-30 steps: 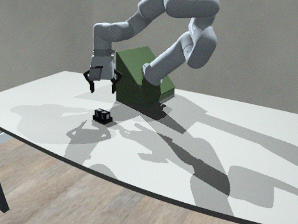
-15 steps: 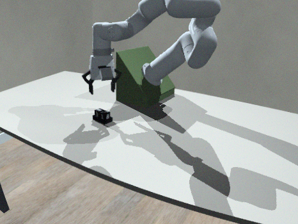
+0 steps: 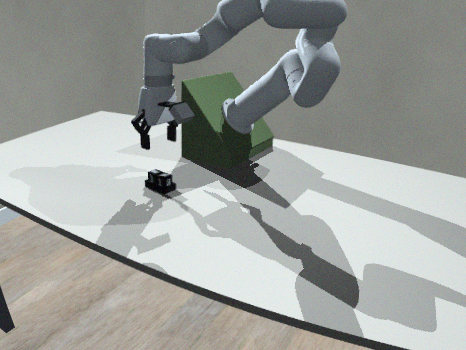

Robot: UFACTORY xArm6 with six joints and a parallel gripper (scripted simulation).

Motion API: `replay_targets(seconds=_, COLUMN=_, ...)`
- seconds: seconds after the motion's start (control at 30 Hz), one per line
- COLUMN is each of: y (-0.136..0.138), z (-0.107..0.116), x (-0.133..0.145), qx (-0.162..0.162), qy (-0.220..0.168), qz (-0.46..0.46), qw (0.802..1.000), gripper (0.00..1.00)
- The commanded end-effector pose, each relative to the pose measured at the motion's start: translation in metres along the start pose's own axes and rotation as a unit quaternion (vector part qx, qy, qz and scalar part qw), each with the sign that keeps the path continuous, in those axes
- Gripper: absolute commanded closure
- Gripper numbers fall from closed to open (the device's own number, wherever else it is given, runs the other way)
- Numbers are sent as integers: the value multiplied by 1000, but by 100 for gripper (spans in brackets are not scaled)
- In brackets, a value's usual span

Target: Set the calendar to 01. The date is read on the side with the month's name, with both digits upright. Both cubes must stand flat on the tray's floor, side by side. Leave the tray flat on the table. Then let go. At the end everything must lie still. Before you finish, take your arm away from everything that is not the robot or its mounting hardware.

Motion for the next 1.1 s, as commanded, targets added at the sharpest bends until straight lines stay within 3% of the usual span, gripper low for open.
replay_targets(seconds=0.0, y=3, z=2, x=-2, qx=5, qy=2, qz=87, qw=996, gripper=0)
replay_targets(seconds=0.47, y=9, z=5, x=-8, qx=5, qy=1, qz=278, qw=961, gripper=0)
replay_targets(seconds=0.5, y=10, z=5, x=-10, qx=5, qy=0, qz=321, qw=947, gripper=0)
replay_targets(seconds=0.63, y=11, z=6, x=-11, qx=5, qy=0, qz=362, qw=932, gripper=0)
replay_targets(seconds=0.9, y=15, z=7, x=-15, qx=5, qy=-1, qz=483, qw=876, gripper=0)
replay_targets(seconds=0.93, y=16, z=8, x=-16, qx=5, qy=-1, qz=509, qw=861, gripper=0)
replay_targets(seconds=1.0, y=16, z=8, x=-16, qx=5, qy=-1, qz=509, qw=861, gripper=0)
replay_targets(seconds=1.03, y=16, z=8, x=-17, qx=5, qy=-1, qz=521, qw=854, gripper=0)
replay_targets(seconds=1.07, y=17, z=9, x=-18, qx=5, qy=-1, qz=558, qw=830, gripper=0)
Point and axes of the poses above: the point where the finger pads meet when closed, its own z axis back along the fingers, its own y axis across the jaws, x = y × z, the point moved 5 cm from there along z, back along the fingers, and after that the axes turned 9 degrees about -z, right-handed, at the moved point
